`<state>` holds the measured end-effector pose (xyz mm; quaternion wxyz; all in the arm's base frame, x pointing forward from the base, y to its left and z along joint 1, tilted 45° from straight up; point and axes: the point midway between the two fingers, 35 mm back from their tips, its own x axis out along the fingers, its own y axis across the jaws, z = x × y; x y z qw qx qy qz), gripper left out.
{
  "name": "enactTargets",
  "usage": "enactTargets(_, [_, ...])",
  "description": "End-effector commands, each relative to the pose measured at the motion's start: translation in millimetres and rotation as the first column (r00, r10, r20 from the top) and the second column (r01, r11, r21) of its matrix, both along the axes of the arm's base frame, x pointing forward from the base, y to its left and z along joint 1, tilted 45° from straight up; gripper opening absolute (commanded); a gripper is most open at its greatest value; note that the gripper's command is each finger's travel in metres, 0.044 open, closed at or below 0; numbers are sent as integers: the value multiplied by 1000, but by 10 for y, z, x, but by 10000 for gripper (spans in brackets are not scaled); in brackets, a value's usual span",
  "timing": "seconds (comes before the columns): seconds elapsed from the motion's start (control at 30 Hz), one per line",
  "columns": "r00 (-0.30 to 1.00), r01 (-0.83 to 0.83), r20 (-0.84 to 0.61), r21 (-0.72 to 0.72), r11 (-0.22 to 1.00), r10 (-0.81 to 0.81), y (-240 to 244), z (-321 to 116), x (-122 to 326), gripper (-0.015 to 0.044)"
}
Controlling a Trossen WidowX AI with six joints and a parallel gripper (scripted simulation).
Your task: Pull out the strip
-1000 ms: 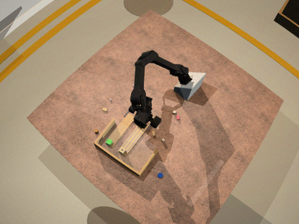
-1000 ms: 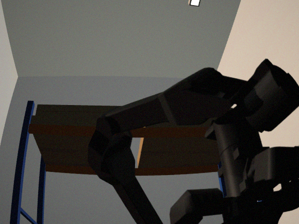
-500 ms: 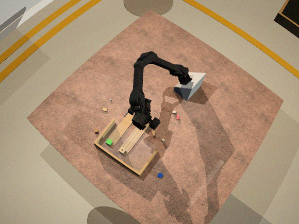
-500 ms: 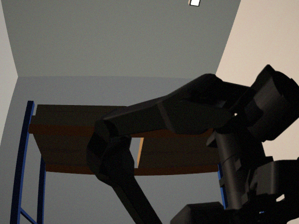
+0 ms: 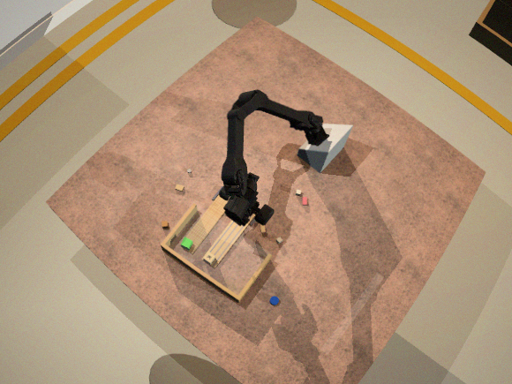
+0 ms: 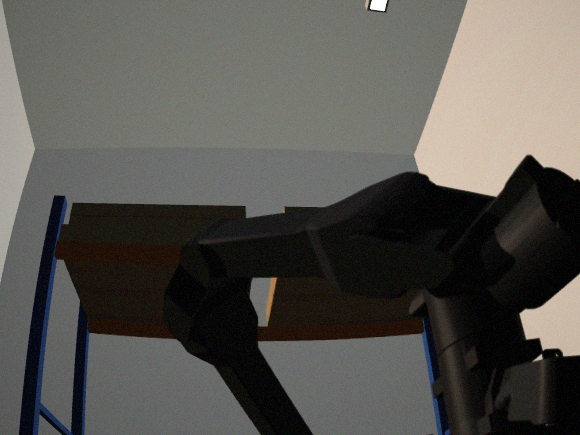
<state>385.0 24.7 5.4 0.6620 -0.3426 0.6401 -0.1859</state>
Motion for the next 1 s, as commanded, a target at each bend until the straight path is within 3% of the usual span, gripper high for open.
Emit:
enactTargets(0.0, [1000, -6, -4, -7, 1000, 6, -49, -58, 2, 0])
enactTargets(0.97, [1000, -6, -4, -10, 1000, 6, -191, -205, 24, 0])
